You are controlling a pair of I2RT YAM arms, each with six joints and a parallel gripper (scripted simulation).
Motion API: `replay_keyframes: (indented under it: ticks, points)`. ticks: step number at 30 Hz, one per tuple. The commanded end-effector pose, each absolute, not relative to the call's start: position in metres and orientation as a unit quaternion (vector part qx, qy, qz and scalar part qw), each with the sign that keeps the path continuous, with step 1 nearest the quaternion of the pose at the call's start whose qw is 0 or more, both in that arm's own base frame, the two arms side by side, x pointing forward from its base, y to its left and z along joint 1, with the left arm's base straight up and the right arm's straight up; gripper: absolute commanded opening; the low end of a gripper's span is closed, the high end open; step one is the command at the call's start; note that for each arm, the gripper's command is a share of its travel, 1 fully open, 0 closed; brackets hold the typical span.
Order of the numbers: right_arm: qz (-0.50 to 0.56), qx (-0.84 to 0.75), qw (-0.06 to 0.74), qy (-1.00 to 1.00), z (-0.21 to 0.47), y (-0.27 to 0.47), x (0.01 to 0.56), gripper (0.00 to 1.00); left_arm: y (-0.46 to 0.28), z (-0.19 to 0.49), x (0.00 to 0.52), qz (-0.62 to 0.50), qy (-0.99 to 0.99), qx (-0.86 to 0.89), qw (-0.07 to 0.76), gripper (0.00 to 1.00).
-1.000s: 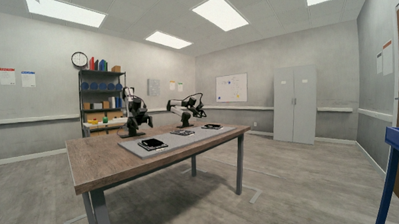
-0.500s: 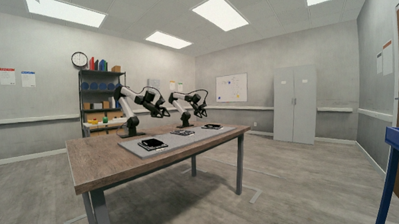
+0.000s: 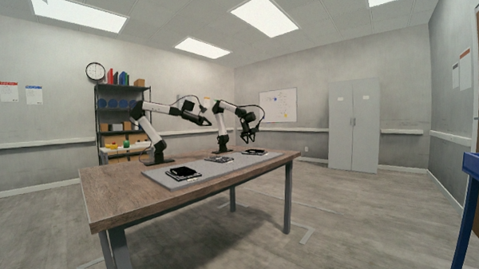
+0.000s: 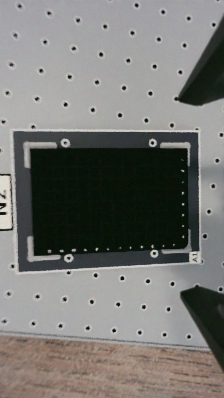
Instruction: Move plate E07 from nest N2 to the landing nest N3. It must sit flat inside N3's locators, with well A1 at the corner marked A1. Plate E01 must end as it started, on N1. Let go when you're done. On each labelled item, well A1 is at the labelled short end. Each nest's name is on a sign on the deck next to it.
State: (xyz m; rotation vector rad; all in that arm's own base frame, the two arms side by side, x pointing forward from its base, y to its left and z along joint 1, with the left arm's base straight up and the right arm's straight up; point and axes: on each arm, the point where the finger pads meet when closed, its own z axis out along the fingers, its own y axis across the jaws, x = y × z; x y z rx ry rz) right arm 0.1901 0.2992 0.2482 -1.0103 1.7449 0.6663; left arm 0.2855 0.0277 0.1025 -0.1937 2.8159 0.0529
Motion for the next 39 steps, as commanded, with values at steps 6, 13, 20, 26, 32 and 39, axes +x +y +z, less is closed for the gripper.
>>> replay_keyframes:
  ticks: [6, 13, 20, 26, 32, 39]
  points:
    - [0.313, -0.458, 0.473, 0.684, 0.275, 0.331, 0.142, 1.0, 0.032, 0.086, 0.304, 0.001, 0.996, -0.07, 0.048, 1.0]
    - [0.328, -0.471, 0.471, 0.669, 0.284, 0.339, 0.127, 1.0, 0.035, 0.065, 0.318, -0.004, 0.997, -0.074, -0.002, 1.0]
    - [0.332, -0.471, 0.473, 0.667, 0.285, 0.339, 0.126, 1.0, 0.037, 0.065, 0.325, -0.003, 0.997, -0.076, 0.007, 1.0]
    - [0.328, -0.474, 0.471, 0.668, 0.28, 0.337, 0.126, 1.0, 0.037, 0.047, 0.32, -0.003, 0.997, -0.075, -0.006, 1.0]
    - [0.328, -0.474, 0.471, 0.668, 0.28, 0.337, 0.126, 1.0, 0.037, 0.04, 0.32, -0.003, 0.997, -0.076, -0.006, 1.0]
    - [0.328, -0.474, 0.471, 0.668, 0.28, 0.337, 0.126, 1.0, 0.037, 0.031, 0.319, -0.003, 0.997, -0.076, -0.006, 0.98]
